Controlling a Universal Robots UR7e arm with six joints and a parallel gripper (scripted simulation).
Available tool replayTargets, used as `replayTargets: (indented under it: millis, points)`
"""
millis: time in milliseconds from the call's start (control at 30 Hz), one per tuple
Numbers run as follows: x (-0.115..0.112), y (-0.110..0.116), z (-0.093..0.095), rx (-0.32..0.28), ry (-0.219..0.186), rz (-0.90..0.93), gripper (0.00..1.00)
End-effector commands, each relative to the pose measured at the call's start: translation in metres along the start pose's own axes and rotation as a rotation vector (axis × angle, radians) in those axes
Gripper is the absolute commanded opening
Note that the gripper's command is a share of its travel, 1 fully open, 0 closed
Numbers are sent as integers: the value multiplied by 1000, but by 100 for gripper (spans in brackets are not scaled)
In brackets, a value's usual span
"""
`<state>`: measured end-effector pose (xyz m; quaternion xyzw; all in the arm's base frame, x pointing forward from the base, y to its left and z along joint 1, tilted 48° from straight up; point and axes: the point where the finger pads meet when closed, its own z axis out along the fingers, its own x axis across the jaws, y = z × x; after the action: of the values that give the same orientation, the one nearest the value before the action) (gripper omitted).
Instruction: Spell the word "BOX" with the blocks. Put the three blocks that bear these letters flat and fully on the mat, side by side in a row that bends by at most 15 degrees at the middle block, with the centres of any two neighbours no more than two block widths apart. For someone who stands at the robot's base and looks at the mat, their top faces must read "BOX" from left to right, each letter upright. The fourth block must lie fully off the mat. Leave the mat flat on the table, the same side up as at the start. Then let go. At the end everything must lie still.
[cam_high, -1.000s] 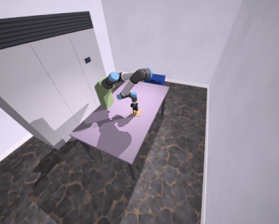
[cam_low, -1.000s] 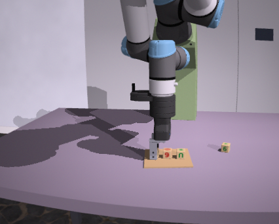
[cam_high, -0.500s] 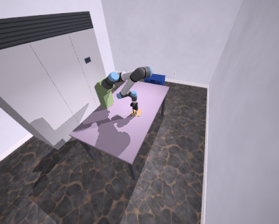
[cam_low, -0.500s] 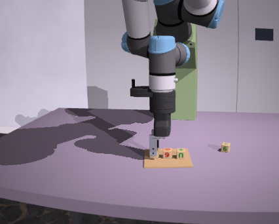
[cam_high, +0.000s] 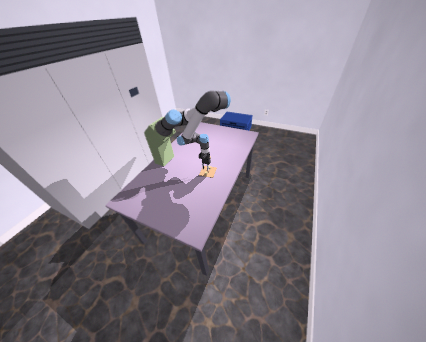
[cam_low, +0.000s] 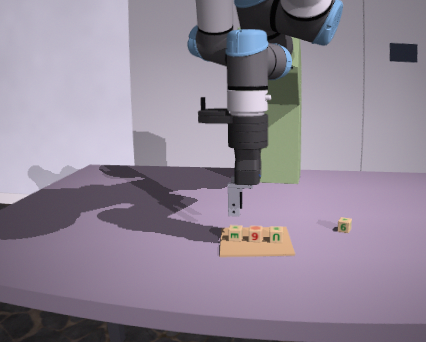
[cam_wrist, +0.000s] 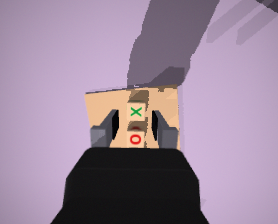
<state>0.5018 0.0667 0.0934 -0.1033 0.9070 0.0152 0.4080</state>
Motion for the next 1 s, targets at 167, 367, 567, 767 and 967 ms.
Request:
replayTargets:
  millis: [167,367,567,767,967]
  points:
    - [0,0,-23,0,0,0,79]
    - [0,0,-31,0,0,0,79]
    - [0,0,-33,0,0,0,79]
    - [0,0,-33,0,0,0,100]
    - [0,0,-33,0,0,0,100]
